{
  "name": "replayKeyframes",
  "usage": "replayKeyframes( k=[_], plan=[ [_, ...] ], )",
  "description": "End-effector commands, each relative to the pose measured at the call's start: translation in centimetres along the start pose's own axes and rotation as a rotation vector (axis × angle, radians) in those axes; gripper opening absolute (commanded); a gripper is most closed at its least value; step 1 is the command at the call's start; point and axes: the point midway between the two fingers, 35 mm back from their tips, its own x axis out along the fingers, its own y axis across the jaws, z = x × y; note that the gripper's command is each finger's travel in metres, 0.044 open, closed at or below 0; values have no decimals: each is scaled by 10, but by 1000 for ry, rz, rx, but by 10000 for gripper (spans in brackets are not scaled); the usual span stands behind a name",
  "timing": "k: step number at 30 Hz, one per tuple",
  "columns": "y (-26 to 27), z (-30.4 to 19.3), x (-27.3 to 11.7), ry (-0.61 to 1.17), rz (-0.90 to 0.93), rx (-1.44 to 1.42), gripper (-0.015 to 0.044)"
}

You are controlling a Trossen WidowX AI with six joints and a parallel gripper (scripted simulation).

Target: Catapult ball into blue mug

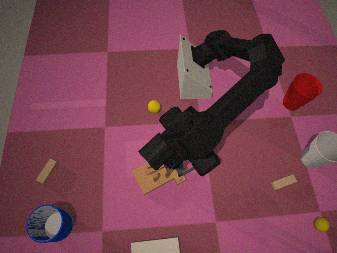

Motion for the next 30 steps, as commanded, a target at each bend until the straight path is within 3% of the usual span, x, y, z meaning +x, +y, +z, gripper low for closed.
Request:
replayKeyframes(
  k=[1, 28, 30],
  plan=[
    [-3, 3, 0, 8, 5, 32, 0],
    [-3, 12, 24, 57, -1, 67, 0],
    [-3, 12, 24, 57, -1, 67, 53]
  ],
)
